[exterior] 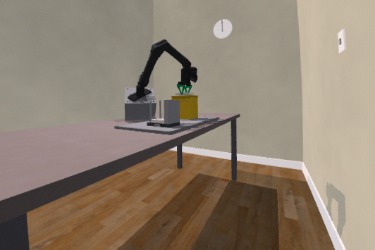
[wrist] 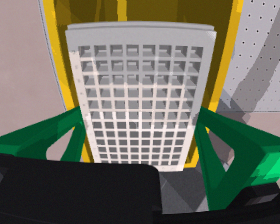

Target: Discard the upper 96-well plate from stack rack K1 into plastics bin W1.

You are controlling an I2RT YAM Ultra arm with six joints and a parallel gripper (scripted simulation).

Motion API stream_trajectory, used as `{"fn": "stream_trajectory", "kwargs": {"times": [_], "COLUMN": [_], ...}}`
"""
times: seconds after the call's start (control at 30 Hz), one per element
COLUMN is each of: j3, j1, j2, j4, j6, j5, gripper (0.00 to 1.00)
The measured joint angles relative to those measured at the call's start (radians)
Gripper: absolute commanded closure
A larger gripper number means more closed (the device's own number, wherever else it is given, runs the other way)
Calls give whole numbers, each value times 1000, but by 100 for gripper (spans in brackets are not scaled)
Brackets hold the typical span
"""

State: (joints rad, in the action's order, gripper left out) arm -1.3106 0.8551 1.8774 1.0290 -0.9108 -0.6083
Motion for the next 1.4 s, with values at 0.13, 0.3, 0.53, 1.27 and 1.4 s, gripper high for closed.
{"fn": "stream_trajectory", "kwargs": {"times": [0.13,0.3,0.53,1.27,1.4], "j3": [0,1,2,2,2], "j1": [0,-1,-2,-2,-2], "j2": [0,0,0,0,0], "j4": [0,0,-1,-1,-1], "j6": [0,1,2,2,2], "j5": [0,0,0,0,0], "gripper": [100,100,100,0,0]}}
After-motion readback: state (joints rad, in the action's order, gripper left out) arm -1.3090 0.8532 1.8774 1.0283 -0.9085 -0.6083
